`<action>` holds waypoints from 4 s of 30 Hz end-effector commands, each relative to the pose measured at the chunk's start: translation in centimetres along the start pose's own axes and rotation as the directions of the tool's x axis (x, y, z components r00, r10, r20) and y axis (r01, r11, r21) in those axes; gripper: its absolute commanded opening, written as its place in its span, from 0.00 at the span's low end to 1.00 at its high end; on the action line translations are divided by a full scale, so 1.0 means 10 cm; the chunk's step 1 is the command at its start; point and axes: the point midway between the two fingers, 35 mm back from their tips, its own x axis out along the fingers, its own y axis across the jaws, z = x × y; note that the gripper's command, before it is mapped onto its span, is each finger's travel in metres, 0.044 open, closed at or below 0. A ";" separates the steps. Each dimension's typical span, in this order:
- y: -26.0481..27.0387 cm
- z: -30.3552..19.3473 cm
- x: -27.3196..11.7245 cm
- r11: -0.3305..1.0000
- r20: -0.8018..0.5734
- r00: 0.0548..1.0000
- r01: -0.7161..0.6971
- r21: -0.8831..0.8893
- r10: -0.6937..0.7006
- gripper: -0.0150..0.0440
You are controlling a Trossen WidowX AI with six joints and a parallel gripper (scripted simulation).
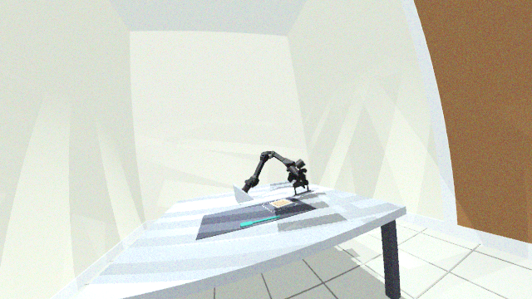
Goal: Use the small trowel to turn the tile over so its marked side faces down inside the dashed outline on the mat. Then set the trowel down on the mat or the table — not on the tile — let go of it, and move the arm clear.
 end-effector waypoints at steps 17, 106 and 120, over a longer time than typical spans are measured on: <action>0.24 0.51 0.26 0.997 0.104 0.994 0.029 -0.077 -0.020 0.25; -0.29 5.33 -0.68 0.976 0.226 0.949 0.211 0.062 -0.219 0.25; -0.62 5.61 -1.04 0.994 0.155 0.984 0.079 0.069 -0.089 0.25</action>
